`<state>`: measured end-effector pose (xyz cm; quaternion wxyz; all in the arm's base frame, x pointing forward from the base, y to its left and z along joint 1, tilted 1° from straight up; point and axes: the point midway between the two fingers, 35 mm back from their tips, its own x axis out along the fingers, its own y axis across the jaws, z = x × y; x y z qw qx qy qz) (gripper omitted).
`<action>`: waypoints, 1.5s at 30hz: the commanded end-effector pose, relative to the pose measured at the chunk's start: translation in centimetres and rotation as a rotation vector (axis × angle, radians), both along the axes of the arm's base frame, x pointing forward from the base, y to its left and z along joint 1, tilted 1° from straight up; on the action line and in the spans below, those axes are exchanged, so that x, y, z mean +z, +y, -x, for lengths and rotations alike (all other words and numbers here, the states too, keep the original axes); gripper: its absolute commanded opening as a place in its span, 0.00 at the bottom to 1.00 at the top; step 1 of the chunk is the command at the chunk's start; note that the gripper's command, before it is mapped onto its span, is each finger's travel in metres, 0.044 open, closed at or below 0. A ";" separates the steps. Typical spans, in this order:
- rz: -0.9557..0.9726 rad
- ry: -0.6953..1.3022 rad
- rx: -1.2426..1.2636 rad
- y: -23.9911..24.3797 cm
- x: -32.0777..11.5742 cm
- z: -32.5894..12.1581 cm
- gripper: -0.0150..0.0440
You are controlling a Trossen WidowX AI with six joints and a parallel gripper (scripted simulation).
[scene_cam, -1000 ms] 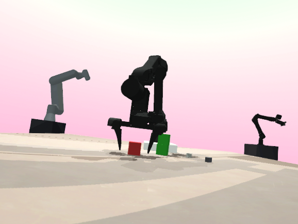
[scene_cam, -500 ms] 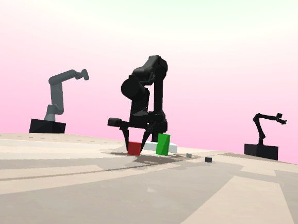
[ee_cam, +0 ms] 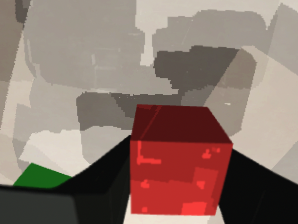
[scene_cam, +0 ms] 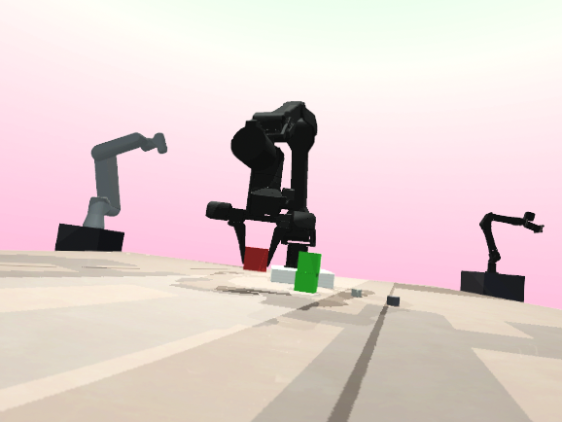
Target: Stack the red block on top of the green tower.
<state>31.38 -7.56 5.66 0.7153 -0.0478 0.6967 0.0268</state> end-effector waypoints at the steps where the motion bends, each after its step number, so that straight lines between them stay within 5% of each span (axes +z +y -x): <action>1: -0.001 -0.014 0.005 0.1 2.2 -0.1 0.25; 14: -0.001 -0.015 0.005 0.2 8.2 0.1 0.25; 24: -0.002 -0.014 0.005 1.1 8.3 0.7 0.25; 45: -0.011 -0.006 0.005 10.1 7.6 9.3 0.25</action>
